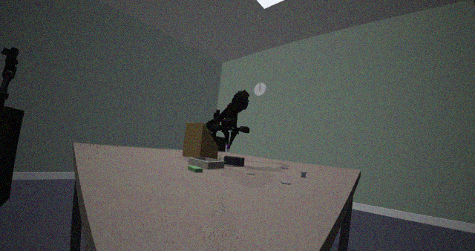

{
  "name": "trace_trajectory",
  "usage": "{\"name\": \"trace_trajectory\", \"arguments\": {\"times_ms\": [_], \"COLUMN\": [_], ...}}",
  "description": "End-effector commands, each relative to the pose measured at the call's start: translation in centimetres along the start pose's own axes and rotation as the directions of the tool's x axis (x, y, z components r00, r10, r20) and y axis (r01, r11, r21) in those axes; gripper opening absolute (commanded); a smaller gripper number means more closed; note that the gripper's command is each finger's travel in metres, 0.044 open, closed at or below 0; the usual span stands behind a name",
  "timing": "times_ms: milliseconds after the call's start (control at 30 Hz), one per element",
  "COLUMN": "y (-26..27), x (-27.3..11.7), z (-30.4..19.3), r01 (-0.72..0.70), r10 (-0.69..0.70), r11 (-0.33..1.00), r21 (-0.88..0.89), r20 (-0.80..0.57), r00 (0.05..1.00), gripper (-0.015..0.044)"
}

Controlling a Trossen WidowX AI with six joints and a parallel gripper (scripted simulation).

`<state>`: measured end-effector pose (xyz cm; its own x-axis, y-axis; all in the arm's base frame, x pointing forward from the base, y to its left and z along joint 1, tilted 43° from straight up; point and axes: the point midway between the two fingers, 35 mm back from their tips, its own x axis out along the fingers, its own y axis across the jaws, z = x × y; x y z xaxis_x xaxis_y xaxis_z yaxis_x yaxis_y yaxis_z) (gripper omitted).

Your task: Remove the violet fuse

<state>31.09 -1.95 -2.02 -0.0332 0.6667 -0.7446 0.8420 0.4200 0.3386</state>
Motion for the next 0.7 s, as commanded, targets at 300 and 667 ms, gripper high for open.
{"name": "trace_trajectory", "arguments": {"times_ms": [300,667], "y": [-3.7,-6.9], "x": [-0.1,0.3], "z": [6.6,10.2], "r01": [0.002,-0.001], "r10": [-0.002,0.001], "r11": [1.0,1.0], "r21": [-0.004,-0.007], "r20": [0.006,-0.001], "r00": [1.0,1.0], "gripper": [0.0,0.0]}}
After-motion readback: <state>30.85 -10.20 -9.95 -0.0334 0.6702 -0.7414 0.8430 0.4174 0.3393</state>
